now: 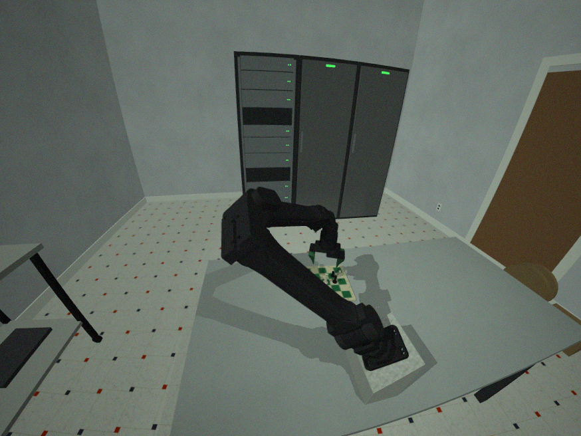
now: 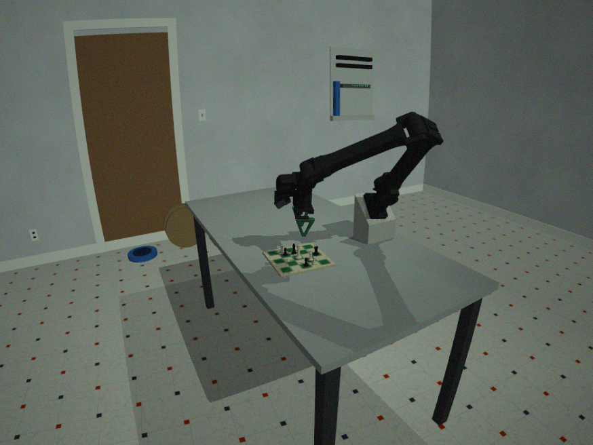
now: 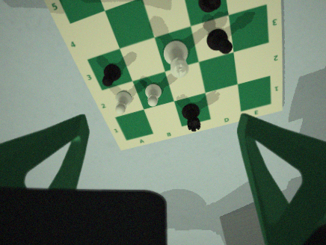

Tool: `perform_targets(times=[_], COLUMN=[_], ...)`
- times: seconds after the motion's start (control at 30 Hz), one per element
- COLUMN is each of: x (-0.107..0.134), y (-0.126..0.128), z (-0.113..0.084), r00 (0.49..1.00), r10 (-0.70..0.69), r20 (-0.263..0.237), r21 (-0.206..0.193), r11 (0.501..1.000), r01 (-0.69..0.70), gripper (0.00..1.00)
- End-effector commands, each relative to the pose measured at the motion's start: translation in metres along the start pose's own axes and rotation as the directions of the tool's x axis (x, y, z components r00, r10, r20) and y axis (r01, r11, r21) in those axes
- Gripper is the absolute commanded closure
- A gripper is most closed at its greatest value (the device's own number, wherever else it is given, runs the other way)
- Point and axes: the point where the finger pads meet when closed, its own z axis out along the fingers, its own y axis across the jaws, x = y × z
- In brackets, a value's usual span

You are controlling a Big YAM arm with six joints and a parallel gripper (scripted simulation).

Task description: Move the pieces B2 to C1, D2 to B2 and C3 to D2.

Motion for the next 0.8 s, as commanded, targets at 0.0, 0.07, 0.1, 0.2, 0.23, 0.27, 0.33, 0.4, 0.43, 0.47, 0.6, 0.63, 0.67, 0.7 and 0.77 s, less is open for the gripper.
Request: perform_targets(times=[0.0,0.07,0.1,0.2,0.23,0.27,0.33,0.4,0.43,0.47,0.6,0.63,0.67,0.7,0.77], x=[-0.020,-0.022,-0.023,-0.026,-0.027,-0.027,-0.029,-0.030,-0.030,-0.030,-0.031,-0.032,-0.032,-0.032,-0.032], y=[-0.002,-0.003,-0.004,-0.006,-0.007,-0.008,-0.009,-0.010,-0.010,-0.010,-0.011,-0.011,-0.011,-0.011,-0.011], z=[-0.013,-0.015,-0.015,-0.017,-0.017,-0.017,-0.018,-0.019,-0.019,-0.019,-0.019,-0.019,-0.020,-0.020,-0.020], r00=[0.961,0.931,0.913,0.846,0.820,0.793,0.732,0.666,0.630,0.630,0.454,0.412,0.368,0.324,0.233], r10=[-0.277,-0.366,-0.409,-0.533,-0.572,-0.610,-0.681,-0.746,-0.776,-0.776,-0.891,-0.911,-0.930,-0.946,-0.972], r20=[0.002,0.005,0.006,0.010,0.011,0.013,0.015,0.016,0.017,0.017,0.017,0.016,0.016,0.016,0.016], r21=[-0.011,-0.010,-0.010,-0.006,-0.005,-0.004,-0.002,0.000,0.000,0.000,0.001,0.000,0.000,-0.001,-0.004], r11=[0.961,0.931,0.913,0.846,0.820,0.793,0.732,0.666,0.630,0.630,0.454,0.412,0.368,0.324,0.233], r01=[0.277,0.366,0.409,0.533,0.572,0.610,0.681,0.746,0.777,0.777,0.891,0.911,0.930,0.946,0.972], gripper=[0.00,0.00,0.00,0.00,0.00,0.00,0.00,0.00,0.00,0.00,0.00,0.00,0.00,0.00,0.00])
